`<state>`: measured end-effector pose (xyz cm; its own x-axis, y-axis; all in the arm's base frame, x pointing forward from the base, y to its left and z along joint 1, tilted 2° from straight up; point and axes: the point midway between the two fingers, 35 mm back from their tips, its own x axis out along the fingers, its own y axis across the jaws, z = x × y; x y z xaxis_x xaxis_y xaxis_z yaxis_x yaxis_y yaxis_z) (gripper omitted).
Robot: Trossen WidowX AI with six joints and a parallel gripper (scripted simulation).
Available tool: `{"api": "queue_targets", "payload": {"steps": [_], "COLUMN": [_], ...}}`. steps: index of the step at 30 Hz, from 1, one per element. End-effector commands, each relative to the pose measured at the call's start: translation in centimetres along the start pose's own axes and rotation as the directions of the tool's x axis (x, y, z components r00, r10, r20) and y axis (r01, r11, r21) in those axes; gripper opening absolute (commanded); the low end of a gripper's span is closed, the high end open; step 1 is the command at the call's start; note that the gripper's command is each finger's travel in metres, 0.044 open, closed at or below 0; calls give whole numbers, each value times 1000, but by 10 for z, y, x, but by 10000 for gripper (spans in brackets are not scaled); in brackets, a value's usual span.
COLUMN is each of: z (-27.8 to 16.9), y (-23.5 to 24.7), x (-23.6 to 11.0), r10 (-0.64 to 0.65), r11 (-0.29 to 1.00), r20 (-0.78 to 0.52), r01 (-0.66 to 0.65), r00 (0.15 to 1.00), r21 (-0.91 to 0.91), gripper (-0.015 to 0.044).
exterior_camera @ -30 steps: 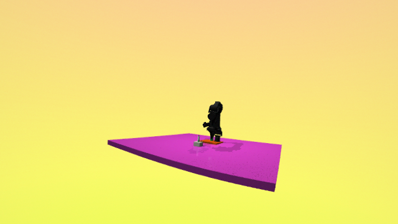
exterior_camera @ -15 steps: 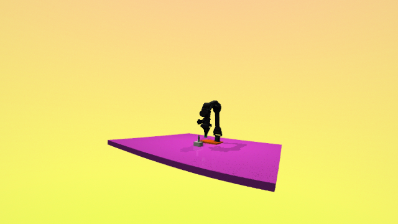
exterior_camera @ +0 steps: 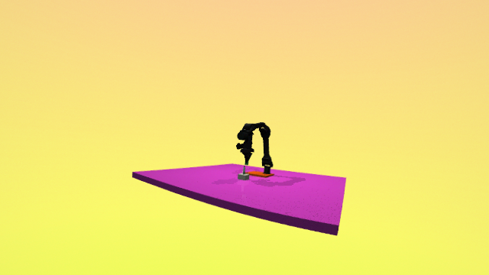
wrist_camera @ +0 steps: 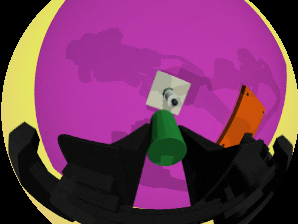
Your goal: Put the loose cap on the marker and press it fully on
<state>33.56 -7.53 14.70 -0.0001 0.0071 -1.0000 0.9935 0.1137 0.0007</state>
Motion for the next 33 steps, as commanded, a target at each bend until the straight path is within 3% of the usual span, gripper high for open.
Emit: {"api": "queue_targets", "payload": {"steps": [1, 33], "z": [14, 19], "y": [-10, -13], "x": [-7, 25], "r10": [1, 1], "r11": [1000, 1000], "r20": [7, 7], "r01": [-1, -1], "r00": [1000, 1000], "r21": [-7, -9], "gripper": [0, 0]}}
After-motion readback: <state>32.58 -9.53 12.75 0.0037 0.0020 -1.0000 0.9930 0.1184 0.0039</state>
